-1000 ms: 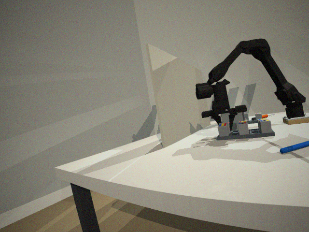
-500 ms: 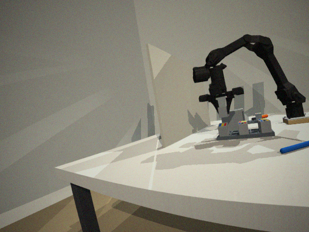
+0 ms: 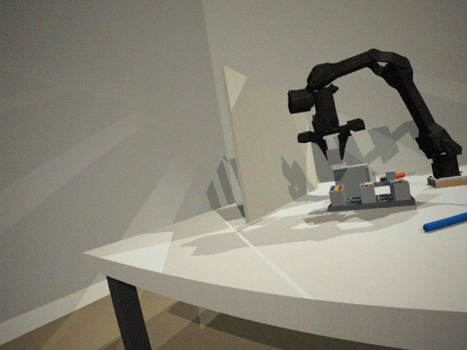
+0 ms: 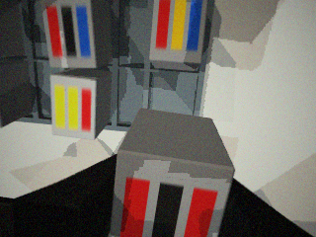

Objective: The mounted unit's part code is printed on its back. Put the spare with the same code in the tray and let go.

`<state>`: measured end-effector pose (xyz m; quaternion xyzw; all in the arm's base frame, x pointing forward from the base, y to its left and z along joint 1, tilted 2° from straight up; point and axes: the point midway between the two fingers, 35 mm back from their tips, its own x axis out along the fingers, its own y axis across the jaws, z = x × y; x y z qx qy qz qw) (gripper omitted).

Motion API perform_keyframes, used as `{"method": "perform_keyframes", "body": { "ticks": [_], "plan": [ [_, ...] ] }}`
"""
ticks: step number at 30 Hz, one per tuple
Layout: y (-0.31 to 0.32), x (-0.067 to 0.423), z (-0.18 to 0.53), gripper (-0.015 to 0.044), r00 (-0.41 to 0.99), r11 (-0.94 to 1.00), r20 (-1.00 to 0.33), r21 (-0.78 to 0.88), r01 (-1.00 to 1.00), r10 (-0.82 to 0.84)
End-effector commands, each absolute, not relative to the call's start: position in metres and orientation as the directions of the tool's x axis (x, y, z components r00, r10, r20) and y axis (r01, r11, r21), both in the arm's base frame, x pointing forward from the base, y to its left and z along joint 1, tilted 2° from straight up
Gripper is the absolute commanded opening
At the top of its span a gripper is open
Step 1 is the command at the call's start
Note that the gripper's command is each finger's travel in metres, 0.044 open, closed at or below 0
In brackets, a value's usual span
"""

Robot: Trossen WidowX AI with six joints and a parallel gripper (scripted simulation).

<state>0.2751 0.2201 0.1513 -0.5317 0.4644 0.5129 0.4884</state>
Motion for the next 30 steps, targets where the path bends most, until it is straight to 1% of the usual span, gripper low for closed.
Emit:
{"method": "perform_keyframes", "body": {
  "ticks": [1,7,13,19,30],
  "plan": [
    [0.220,0.276,0.167,0.0000,0.047,-0.091,-0.999,-0.048,-0.995,0.007],
    [0.219,0.275,0.190,0.0000,0.049,-0.092,-0.999,-0.049,-0.995,0.007],
    [0.213,0.280,0.193,0.0000,0.048,-0.080,-0.999,-0.049,-0.996,0.008],
    [0.186,0.300,0.194,0.0000,0.046,-0.029,-0.999,-0.047,-0.999,0.013],
    [0.129,0.332,0.195,0.0000,0.050,-0.037,-0.999,-0.050,-0.998,0.007]
  ]
}}
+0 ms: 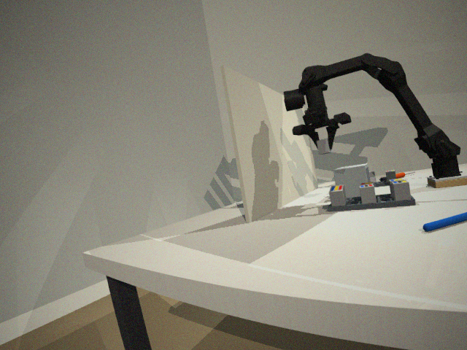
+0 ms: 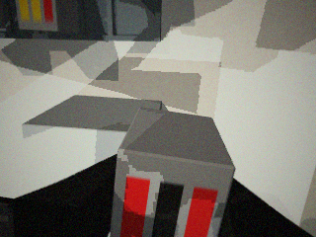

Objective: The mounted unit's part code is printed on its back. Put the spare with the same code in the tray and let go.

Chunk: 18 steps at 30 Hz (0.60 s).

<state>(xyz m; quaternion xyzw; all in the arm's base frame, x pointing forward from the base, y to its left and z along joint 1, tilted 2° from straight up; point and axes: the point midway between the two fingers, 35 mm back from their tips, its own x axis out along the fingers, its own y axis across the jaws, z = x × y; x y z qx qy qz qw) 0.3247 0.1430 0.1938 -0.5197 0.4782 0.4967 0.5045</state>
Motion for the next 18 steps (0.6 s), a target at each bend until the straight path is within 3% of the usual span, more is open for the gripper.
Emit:
{"method": "perform_keyframes", "body": {
  "ticks": [1,18],
  "plan": [
    [0.124,0.335,0.195,0.0000,0.050,-0.033,-0.999,-0.050,-0.998,0.007],
    [0.025,0.358,0.199,0.0000,0.057,0.015,-0.998,-0.057,-0.998,-0.004]
  ]
}}
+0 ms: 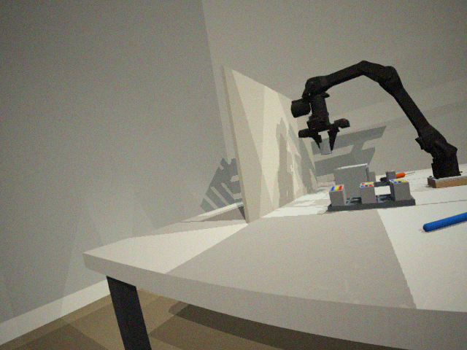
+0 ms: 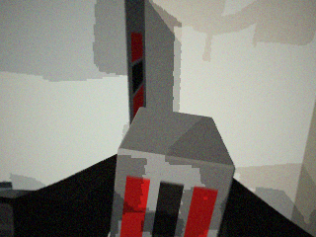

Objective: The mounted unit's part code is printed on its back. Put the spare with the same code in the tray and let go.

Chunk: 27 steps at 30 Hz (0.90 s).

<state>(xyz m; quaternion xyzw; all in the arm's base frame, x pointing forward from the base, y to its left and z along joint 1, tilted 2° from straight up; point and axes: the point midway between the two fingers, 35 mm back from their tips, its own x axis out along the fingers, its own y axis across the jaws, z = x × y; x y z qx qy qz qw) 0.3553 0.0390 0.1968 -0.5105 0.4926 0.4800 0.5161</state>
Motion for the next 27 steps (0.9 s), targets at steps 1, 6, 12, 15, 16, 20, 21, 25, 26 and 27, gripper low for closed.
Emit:
{"method": "perform_keyframes", "body": {
  "ticks": [1,6,12,15,16,20,21,25,26,27],
  "plan": [
    [0.020,0.358,0.199,0.0000,0.057,0.015,-0.998,-0.057,-0.998,-0.005],
    [-0.010,0.361,0.199,0.0000,0.057,-0.007,-0.998,-0.057,-0.998,-0.009],
    [-0.047,0.362,0.199,0.0000,0.057,-0.033,-0.998,-0.056,-0.998,-0.013],
    [-0.066,0.361,0.200,0.0000,0.057,-0.044,-0.998,-0.056,-0.997,-0.016],
    [-0.072,0.360,0.200,0.0000,0.057,-0.048,-0.998,-0.056,-0.997,-0.016],
    [-0.097,0.356,0.200,0.0000,0.057,-0.064,-0.998,-0.056,-0.996,-0.020],
    [-0.104,0.355,0.200,0.0000,0.057,-0.068,-0.998,-0.056,-0.996,-0.021],
    [-0.126,0.350,0.200,0.0000,0.056,-0.089,-0.998,-0.053,-0.995,-0.022],
    [-0.129,0.349,0.200,0.0000,0.055,-0.092,-0.998,-0.053,-0.994,-0.023],
    [-0.130,0.349,0.200,0.0000,0.055,-0.093,-0.998,-0.053,-0.994,-0.023]
  ]
}}
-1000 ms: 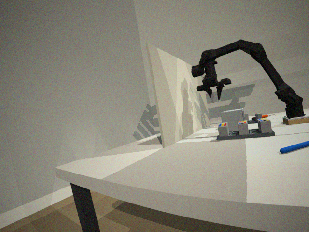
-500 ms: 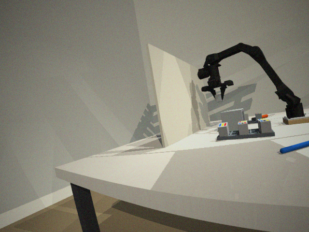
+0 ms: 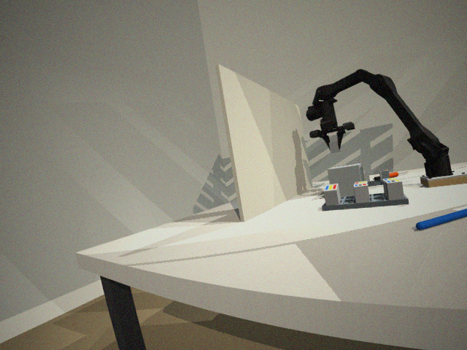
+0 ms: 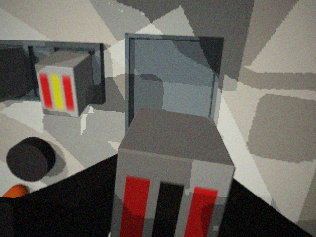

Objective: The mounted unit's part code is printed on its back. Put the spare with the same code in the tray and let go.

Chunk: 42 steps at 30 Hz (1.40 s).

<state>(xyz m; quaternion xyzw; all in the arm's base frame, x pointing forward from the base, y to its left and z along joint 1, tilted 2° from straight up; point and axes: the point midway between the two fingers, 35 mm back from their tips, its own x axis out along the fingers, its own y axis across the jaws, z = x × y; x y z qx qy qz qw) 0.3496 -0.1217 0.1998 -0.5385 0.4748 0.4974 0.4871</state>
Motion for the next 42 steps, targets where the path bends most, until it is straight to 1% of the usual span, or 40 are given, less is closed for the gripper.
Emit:
{"method": "perform_keyframes", "body": {
  "ticks": [1,42],
  "plan": [
    [-0.129,0.349,0.200,0.0000,0.055,-0.093,-0.998,-0.053,-0.994,-0.023],
    [-0.132,0.356,0.173,0.0000,0.056,-0.093,-0.998,-0.053,-0.994,-0.023]
  ]
}}
